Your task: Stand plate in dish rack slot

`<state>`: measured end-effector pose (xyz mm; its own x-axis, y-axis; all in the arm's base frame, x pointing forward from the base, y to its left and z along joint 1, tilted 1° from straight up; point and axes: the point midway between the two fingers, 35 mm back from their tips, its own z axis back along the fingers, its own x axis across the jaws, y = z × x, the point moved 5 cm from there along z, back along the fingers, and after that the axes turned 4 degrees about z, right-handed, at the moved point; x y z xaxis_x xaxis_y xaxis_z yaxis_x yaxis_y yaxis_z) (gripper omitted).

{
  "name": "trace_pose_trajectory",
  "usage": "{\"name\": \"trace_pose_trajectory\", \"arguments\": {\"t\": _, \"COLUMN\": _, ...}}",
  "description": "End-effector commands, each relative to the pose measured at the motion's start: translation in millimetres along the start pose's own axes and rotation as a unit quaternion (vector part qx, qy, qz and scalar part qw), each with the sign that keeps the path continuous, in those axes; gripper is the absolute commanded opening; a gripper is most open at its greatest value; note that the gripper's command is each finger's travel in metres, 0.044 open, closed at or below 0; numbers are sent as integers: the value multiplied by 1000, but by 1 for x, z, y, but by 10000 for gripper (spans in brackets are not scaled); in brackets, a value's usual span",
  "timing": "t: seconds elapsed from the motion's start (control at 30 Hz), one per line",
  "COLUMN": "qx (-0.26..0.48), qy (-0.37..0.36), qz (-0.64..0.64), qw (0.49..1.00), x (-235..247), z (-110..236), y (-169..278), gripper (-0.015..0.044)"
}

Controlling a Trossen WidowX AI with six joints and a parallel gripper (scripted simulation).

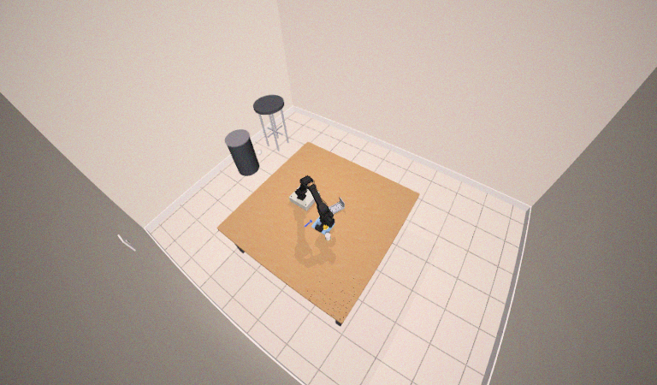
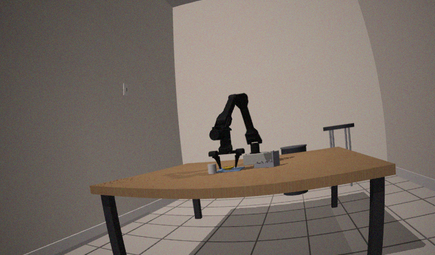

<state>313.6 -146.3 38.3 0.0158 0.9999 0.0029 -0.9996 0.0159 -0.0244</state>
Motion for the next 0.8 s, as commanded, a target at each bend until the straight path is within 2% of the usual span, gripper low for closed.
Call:
{"name": "trace_pose_trajectory", "arguments": {"t": 0.0, "qx": 5, "qy": -1, "qz": 1, "qw": 1000, "x": 0, "z": -6, "y": 2, "gripper": 374}}
{"name": "trace_pose_trajectory", "arguments": {"t": 0.03, "qx": 5, "qy": -1, "qz": 1, "qw": 1000, "x": 0, "z": -6, "y": 2, "gripper": 350}}
{"name": "trace_pose_trajectory", "arguments": {"t": 0.23, "qx": 5, "qy": -1, "qz": 1, "qw": 1000, "x": 0, "z": -6, "y": 2, "gripper": 350}}
{"name": "trace_pose_trajectory", "arguments": {"t": 0.6, "qx": 5, "qy": -1, "qz": 1, "qw": 1000, "x": 0, "z": -6, "y": 2, "gripper": 277}}
{"name": "trace_pose_trajectory", "arguments": {"t": 0.77, "qx": 5, "qy": -1, "qz": 1, "qw": 1000, "x": -1, "z": 6, "y": -2, "gripper": 145}}
